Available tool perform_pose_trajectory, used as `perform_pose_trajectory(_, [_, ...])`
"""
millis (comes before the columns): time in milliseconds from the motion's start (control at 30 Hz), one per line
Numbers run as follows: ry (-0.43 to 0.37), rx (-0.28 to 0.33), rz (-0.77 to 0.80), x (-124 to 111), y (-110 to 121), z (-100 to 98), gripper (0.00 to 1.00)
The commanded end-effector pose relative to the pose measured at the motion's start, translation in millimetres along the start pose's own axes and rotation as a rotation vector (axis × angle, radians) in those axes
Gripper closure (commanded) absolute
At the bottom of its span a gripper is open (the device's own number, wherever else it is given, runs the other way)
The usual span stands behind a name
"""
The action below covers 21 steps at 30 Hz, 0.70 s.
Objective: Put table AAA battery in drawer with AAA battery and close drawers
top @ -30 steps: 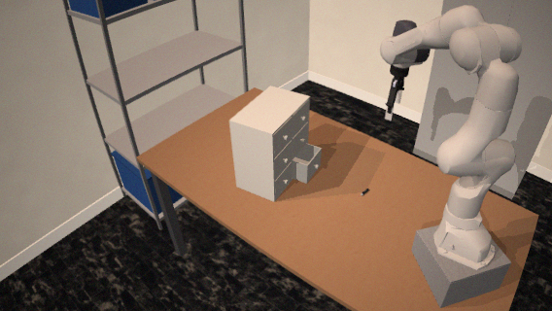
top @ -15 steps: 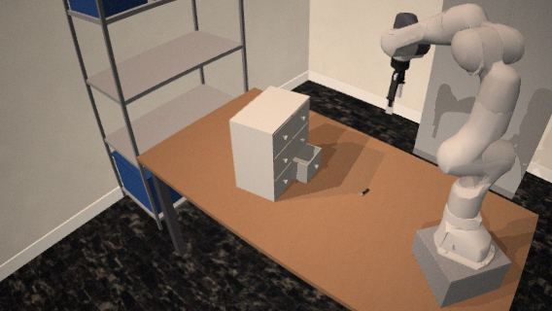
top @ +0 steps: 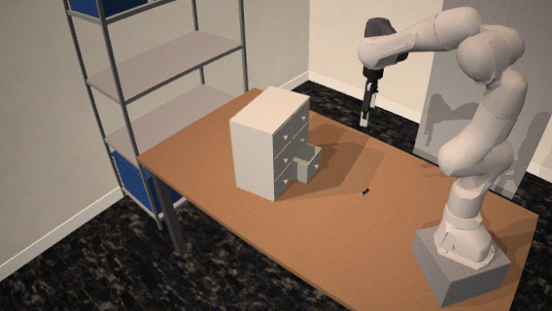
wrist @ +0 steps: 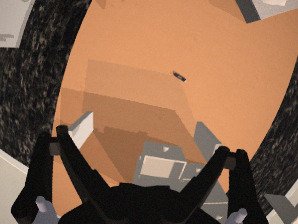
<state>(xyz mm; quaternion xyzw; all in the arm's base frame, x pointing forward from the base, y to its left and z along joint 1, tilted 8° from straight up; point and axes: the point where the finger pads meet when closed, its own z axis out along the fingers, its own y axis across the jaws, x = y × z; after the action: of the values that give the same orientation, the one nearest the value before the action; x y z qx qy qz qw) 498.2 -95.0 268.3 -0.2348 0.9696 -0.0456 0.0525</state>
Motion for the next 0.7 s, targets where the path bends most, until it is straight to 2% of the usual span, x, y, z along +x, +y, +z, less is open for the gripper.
perform_pose_trajectory(0, [0.001,0.005,0.114,-26.9,38.5,-0.4,0.00])
perform_pose_trajectory(167, [0.001,0.005,0.114,-57.8,83.8,-0.2,0.00])
perform_pose_trajectory(400, [0.001,0.005,0.114,-68.4,99.2,-0.1,0.00])
perform_pose_trajectory(667, [0.001,0.006,0.112,-68.8,99.7,0.0,0.00])
